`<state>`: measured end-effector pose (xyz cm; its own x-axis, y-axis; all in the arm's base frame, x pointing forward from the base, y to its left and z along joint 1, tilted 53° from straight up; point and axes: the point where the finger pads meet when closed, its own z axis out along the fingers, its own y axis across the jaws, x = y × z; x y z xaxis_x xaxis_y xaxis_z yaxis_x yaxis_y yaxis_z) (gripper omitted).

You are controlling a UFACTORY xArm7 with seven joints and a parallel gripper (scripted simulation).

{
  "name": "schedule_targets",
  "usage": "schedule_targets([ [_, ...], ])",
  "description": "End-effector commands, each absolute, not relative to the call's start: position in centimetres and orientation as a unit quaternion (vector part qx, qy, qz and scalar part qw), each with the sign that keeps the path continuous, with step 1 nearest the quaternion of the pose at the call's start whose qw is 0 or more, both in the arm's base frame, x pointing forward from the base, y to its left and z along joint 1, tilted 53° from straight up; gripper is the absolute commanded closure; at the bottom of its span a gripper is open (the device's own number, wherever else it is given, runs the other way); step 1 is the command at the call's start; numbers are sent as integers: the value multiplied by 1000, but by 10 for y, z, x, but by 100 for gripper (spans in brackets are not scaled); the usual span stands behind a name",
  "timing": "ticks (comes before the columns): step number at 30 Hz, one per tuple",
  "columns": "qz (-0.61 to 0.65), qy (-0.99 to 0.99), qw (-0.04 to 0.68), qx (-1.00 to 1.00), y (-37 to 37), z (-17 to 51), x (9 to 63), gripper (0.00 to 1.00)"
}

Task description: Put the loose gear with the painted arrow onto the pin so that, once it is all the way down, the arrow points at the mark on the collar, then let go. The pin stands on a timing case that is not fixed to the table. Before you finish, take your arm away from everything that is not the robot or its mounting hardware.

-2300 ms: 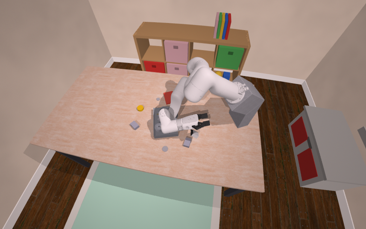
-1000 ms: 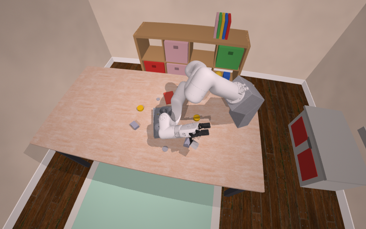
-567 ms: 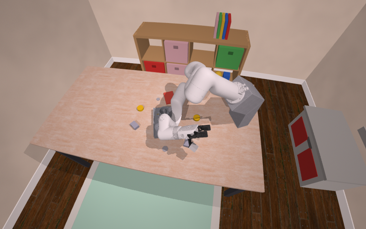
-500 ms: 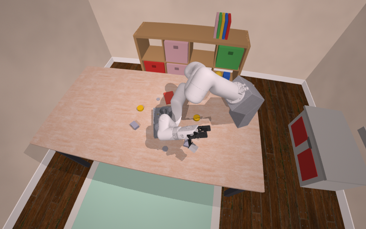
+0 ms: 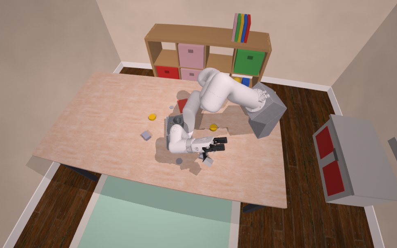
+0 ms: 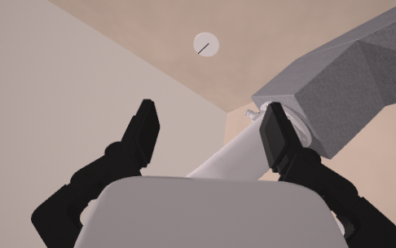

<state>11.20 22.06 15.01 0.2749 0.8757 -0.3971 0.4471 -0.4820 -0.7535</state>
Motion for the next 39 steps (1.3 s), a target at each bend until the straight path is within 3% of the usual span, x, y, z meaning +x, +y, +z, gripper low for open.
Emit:
schedule_targets([
  [1,405,-440,246,-762,220,147,115,0],
  [5,405,-440,246,-762,220,147,115,0],
  [7,363,-445,189,-797,219,133,134,0],
  [18,363,-445,189,-797,219,133,134,0],
  [20,316,-449,133,-825,218,123,156,0],
  [31,316,-449,133,-825,218,123,156,0],
  [33,267,-453,79,-847,219,116,180,0],
  [39,267,-453,79,-847,219,116,180,0],
])
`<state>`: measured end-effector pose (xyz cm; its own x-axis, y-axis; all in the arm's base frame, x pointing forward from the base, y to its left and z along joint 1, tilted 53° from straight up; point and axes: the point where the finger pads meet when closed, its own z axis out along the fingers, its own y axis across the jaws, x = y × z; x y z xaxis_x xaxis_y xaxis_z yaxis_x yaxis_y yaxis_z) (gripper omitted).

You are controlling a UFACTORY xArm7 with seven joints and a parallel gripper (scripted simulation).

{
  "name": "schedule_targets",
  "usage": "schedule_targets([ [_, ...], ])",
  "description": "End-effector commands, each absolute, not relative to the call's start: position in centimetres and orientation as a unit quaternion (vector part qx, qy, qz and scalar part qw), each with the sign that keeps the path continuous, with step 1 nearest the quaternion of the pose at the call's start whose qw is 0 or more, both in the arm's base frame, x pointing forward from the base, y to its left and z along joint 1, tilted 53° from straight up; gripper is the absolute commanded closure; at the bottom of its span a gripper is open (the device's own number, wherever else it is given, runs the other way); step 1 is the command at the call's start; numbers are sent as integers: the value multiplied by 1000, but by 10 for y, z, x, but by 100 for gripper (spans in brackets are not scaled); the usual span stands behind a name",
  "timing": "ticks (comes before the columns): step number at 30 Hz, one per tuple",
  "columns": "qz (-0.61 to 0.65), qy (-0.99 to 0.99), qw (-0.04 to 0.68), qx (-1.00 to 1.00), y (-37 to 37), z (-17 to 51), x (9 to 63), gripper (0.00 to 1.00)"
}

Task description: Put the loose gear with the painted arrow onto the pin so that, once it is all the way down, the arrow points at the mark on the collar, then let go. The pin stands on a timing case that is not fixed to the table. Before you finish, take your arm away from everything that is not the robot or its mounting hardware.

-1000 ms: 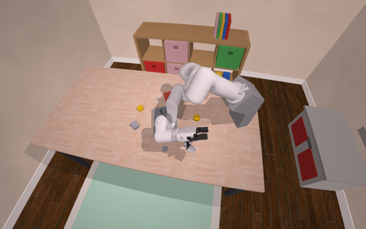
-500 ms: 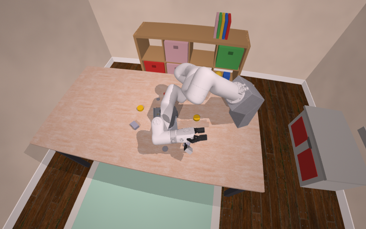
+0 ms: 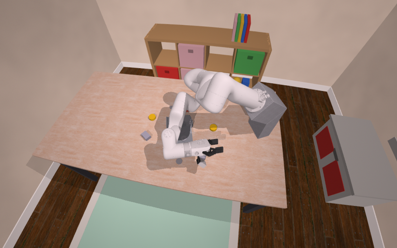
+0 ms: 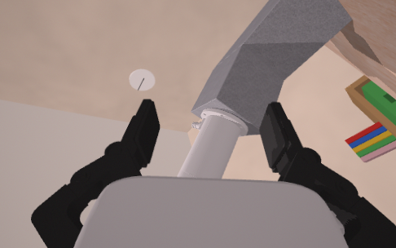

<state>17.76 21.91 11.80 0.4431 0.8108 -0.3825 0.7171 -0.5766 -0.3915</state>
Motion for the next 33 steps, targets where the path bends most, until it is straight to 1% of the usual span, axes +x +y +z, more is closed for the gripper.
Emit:
schedule_targets([
  [1,267,-453,79,-847,219,116,180,0],
  [6,267,-453,79,-847,219,116,180,0],
  [8,215,-455,28,-863,220,114,204,0],
  [19,215,-455,28,-863,220,114,204,0],
  [20,188,-457,3,-869,222,115,216,0],
  [29,188,-457,3,-869,222,115,216,0],
  [31,134,-459,-43,-877,226,119,239,0],
  [33,134,-459,-43,-877,226,119,239,0],
])
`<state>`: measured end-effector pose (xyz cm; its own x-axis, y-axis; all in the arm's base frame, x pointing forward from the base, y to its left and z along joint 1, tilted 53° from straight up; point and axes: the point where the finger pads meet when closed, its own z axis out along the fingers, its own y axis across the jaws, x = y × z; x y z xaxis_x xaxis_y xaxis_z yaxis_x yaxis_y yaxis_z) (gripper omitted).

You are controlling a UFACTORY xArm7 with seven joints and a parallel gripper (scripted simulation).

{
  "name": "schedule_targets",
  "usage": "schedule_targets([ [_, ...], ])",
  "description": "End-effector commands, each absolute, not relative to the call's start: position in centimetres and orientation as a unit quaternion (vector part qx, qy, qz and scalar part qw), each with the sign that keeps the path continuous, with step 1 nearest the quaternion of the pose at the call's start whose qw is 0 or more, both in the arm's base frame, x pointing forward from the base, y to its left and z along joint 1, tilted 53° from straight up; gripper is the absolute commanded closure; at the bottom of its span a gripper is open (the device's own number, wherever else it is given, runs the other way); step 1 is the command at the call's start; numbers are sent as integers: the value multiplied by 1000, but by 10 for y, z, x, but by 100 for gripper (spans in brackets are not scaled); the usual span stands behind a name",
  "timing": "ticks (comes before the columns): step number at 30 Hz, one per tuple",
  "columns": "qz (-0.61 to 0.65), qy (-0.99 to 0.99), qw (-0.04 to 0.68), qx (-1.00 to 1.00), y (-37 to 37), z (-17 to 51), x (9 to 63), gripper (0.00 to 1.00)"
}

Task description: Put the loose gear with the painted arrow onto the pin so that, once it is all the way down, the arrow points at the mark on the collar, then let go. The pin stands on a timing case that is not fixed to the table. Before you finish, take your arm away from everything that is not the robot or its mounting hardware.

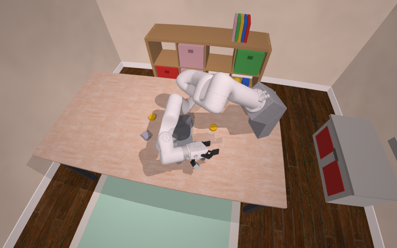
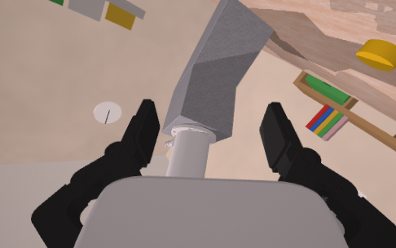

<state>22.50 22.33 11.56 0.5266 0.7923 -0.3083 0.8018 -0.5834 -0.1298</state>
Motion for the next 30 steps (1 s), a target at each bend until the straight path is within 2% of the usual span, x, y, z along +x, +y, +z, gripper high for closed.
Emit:
schedule_targets([
  [1,-134,459,43,877,226,119,239,0],
  [9,-134,459,43,877,226,119,239,0],
  [11,-78,461,86,880,233,126,261,0],
  [24,-78,461,86,880,233,126,261,0],
  [26,-22,463,125,877,242,137,281,0],
  [30,-22,463,125,877,242,137,281,0],
])
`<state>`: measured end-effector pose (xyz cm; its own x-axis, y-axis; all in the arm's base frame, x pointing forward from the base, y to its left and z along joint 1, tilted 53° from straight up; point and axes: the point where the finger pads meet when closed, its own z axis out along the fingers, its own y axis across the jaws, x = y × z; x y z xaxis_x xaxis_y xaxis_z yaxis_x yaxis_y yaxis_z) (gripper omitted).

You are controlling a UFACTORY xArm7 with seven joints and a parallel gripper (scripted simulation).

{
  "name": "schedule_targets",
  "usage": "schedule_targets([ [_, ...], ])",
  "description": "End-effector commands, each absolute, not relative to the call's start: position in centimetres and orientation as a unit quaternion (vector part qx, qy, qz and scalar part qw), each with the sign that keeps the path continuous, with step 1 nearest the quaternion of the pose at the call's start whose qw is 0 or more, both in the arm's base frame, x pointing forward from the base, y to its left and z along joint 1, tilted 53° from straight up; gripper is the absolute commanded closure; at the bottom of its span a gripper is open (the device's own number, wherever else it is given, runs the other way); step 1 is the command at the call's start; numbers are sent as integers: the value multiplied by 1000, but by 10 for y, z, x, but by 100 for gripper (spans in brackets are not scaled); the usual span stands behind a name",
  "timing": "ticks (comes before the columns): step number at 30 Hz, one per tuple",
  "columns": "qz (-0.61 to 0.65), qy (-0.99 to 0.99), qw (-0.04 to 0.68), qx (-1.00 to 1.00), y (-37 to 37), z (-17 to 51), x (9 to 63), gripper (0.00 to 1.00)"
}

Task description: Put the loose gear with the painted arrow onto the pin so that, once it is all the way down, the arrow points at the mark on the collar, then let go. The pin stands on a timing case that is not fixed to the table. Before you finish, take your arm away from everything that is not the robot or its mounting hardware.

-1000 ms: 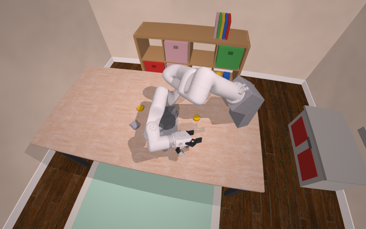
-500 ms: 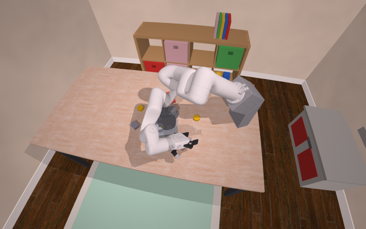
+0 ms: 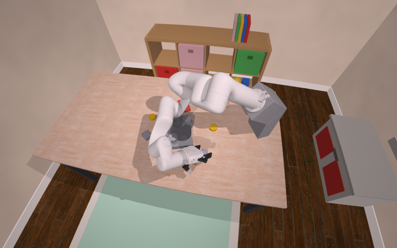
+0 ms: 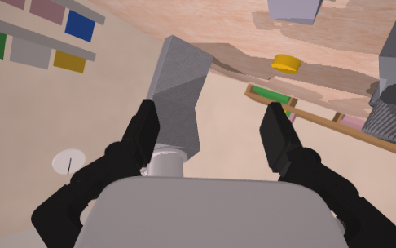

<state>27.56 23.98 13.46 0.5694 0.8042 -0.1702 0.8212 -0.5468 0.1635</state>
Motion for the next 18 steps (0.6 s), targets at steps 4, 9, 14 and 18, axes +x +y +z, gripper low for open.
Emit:
schedule_targets([
  [4,-22,463,125,877,242,137,281,0],
  [9,6,464,143,874,247,143,291,0],
  [14,6,464,143,874,247,143,291,0],
  [18,34,465,160,870,253,150,299,0],
])
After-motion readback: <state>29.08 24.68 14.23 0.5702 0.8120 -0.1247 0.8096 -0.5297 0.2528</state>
